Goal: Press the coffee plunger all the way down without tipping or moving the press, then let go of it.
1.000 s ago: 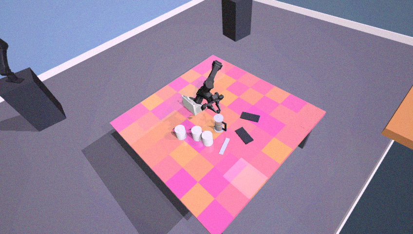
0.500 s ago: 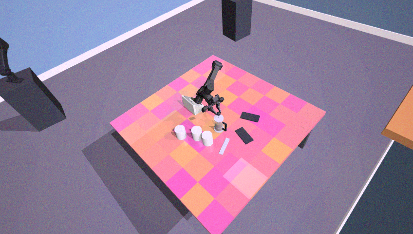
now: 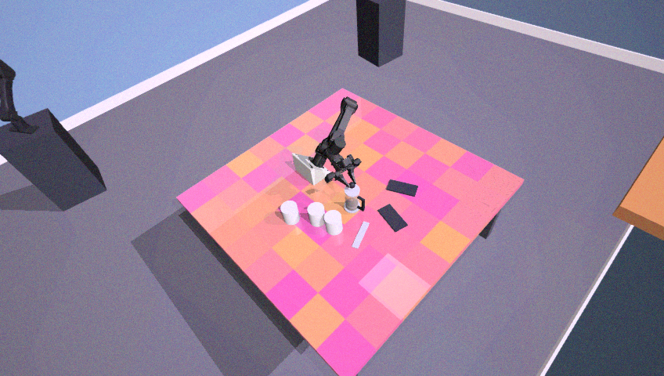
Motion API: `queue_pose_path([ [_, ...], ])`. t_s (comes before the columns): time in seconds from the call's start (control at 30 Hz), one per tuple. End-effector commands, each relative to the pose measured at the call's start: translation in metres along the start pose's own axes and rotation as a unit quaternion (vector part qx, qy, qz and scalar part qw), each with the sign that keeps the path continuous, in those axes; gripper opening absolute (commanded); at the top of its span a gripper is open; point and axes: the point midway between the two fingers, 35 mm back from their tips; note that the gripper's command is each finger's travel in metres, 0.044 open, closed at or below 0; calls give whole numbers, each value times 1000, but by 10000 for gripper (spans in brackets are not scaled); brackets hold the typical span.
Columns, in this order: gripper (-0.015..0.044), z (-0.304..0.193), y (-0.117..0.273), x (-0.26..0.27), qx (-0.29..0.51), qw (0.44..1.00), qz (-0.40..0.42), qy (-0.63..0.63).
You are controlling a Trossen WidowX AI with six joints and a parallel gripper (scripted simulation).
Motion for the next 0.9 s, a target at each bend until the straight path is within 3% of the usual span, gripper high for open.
queue_pose_path([
  [0.0,125,-8,-5,-2,13,1000,1,-12],
  [0.87,125,-3,-3,-2,6,1000,-1,-6],
])
Point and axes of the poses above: the point midway between the two fingers, 35 mm back from their tips, its own y axis back along the fingers, its own x axis across the jaws, z = x × y, and after that the axes turned 12 degrees about -y, right-handed
